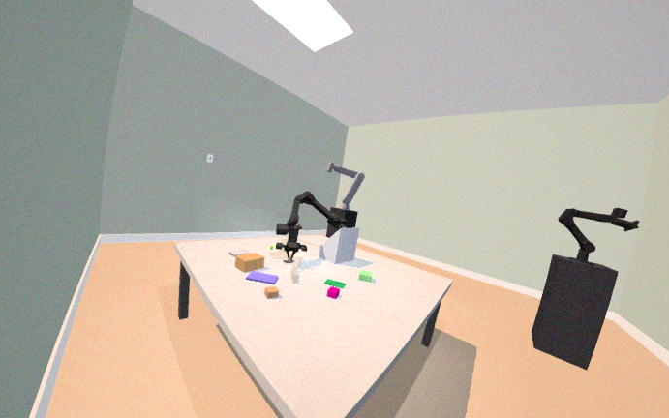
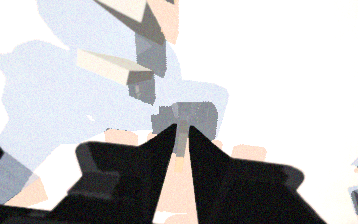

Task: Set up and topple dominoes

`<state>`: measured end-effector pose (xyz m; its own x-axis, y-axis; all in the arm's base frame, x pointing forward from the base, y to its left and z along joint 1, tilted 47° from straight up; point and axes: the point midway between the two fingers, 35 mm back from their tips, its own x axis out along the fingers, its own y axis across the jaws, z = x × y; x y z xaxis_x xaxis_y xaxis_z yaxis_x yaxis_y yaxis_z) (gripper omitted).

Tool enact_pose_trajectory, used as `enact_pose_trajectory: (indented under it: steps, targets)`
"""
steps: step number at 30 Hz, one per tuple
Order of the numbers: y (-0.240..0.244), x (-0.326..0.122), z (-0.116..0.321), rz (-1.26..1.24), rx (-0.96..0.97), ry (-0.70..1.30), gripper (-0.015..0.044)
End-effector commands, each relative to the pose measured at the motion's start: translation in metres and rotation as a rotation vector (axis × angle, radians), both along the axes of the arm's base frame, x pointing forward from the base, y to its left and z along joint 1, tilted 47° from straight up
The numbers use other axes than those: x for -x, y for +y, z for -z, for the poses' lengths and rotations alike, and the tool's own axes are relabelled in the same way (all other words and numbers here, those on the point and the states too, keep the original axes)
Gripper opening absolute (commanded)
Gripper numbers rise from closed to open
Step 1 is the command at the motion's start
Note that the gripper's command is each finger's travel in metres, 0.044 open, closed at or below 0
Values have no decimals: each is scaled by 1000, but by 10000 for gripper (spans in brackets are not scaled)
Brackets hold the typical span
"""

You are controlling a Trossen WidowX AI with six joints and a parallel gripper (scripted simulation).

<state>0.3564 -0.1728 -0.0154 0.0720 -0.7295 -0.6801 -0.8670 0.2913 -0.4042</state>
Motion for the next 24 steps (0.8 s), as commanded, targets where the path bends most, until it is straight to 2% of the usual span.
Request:
enact_pose_trajectory:
  steps: [1, 8, 18, 24]
  targets:
    - [0, 0, 1, -3, -3, 2, 20]
    - [2, 0, -2, -3, -3, 2, 20]
    - [106, 7, -94, -3, -9, 1, 20]
    - [115, 7, -103, -3, -10, 1, 20]
